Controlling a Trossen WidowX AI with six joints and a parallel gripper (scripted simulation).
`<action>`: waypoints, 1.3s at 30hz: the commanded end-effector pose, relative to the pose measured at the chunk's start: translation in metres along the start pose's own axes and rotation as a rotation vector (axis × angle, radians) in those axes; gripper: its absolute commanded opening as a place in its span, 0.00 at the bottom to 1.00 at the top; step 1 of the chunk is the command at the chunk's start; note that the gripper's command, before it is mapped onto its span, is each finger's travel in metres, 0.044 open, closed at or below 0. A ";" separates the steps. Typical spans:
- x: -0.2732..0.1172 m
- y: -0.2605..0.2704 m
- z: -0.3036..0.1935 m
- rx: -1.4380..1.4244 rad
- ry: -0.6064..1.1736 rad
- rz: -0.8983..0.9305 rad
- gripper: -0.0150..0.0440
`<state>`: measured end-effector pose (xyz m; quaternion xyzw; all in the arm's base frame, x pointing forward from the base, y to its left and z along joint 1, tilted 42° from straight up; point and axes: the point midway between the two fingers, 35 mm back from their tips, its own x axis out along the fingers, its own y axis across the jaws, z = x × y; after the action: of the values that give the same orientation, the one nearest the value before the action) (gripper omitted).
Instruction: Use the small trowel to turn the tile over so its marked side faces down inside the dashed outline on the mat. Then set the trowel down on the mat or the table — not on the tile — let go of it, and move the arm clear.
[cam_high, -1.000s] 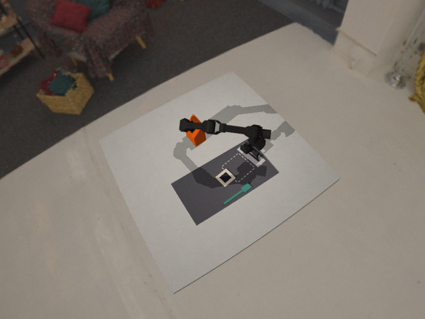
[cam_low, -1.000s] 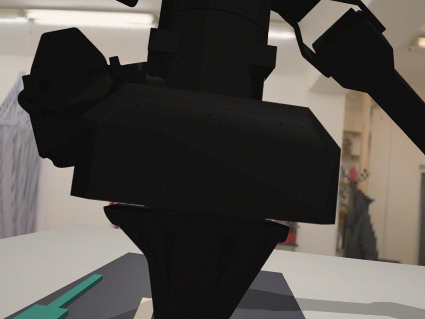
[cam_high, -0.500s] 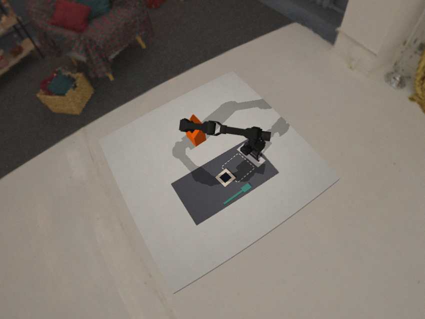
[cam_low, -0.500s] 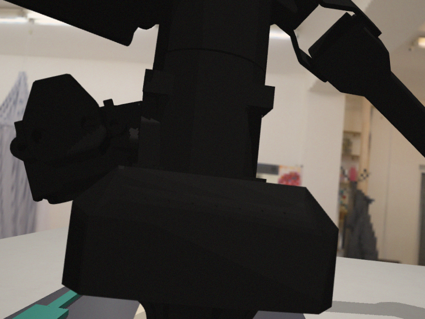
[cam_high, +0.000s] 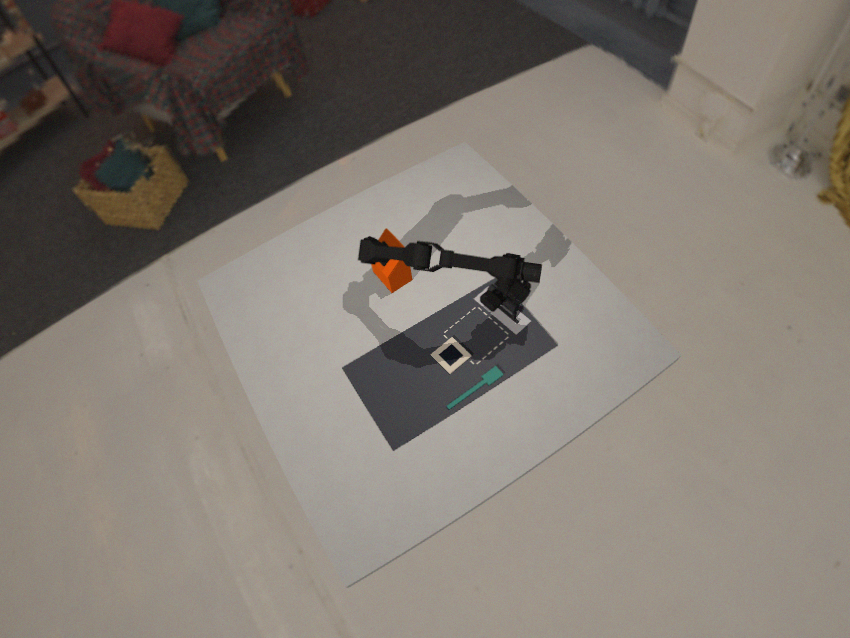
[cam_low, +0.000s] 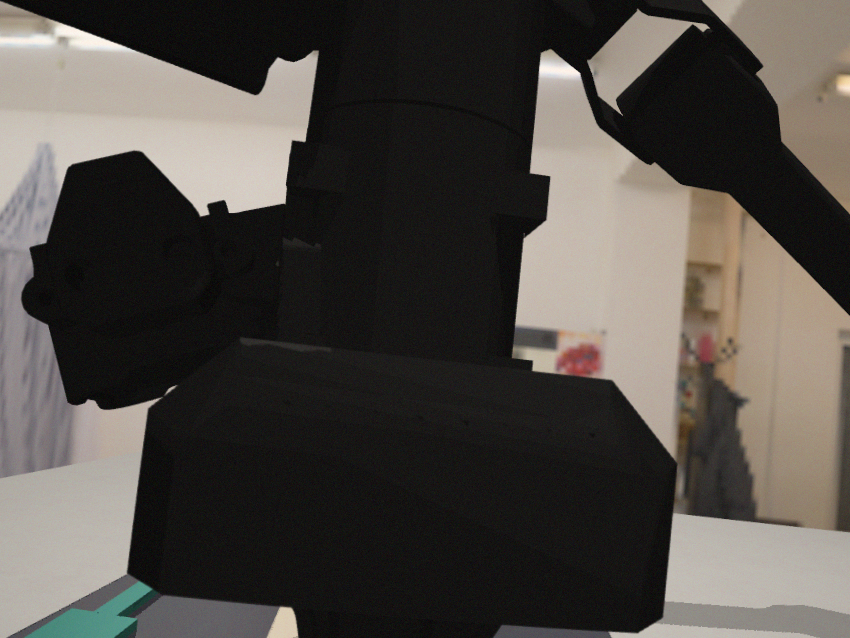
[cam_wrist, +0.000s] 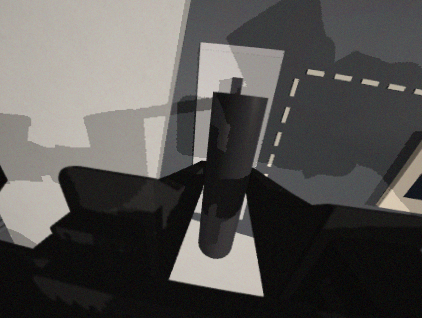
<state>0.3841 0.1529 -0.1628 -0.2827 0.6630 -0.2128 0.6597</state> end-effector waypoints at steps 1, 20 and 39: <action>0.001 0.000 0.000 -0.002 -0.003 -0.001 0.47; 0.001 0.000 0.000 -0.338 -0.003 -0.002 0.47; 0.001 0.000 0.000 -0.895 -0.002 -0.003 0.47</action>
<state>0.3846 0.1534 -0.1631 -0.5157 0.6928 0.0605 0.5005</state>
